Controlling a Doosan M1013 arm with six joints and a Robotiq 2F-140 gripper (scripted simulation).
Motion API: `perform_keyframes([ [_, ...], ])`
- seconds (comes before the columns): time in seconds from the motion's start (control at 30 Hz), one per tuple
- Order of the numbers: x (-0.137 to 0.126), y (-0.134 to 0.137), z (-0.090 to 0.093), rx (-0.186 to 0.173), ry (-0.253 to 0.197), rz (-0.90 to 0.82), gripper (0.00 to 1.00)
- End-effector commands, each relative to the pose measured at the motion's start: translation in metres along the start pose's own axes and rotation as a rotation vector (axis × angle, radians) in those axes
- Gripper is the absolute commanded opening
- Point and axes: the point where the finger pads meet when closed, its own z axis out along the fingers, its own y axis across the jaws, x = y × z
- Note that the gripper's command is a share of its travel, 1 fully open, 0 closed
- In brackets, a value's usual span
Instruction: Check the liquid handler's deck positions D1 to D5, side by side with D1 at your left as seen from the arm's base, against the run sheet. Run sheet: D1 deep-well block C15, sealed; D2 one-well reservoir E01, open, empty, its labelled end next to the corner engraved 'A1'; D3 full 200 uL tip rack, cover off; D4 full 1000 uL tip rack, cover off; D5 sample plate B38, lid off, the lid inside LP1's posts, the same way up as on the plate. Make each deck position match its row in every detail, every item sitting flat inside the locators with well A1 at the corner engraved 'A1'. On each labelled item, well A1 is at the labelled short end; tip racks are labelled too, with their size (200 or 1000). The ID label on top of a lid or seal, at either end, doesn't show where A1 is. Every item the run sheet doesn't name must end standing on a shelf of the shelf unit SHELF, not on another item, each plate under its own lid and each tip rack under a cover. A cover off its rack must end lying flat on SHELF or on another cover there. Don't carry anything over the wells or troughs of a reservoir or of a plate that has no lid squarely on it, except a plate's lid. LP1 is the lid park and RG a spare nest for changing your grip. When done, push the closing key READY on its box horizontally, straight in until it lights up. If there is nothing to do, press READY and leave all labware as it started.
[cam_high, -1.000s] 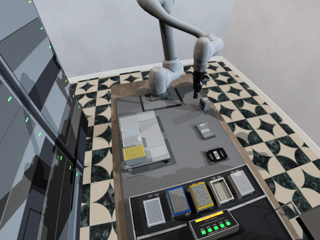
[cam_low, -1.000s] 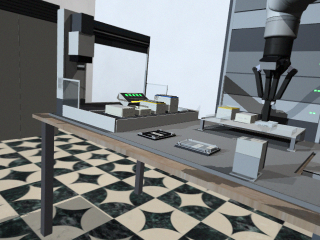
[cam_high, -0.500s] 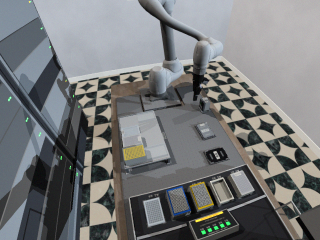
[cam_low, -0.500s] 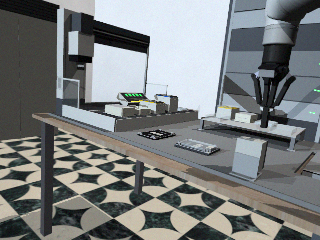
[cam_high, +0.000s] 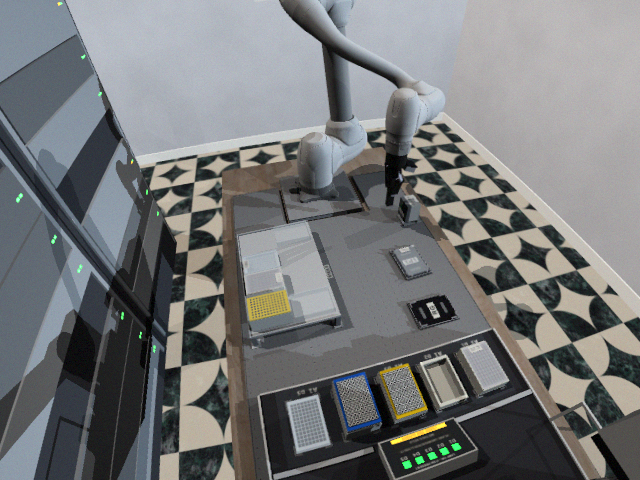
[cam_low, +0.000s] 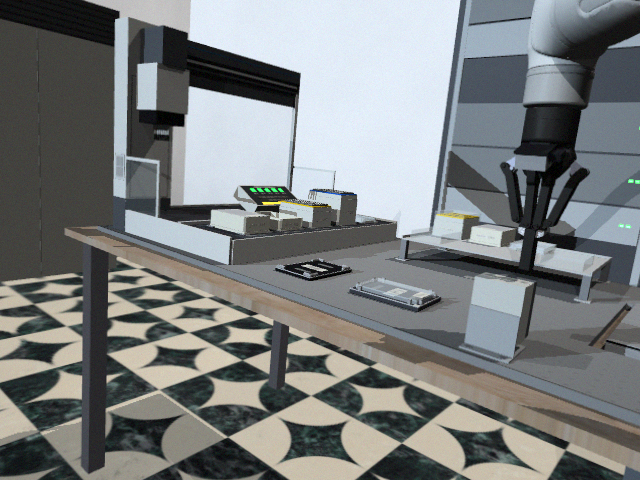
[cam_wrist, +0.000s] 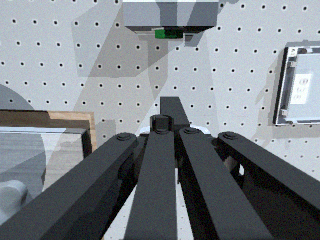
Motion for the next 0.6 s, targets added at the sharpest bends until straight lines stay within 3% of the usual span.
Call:
perform_keyframes([
  [0.0,0.0,0.0,0.007,0.0,0.001,0.0,0.1],
  [0.57,0.0,0.0,0.032,0.0,0.001,0.0,0.1],
])
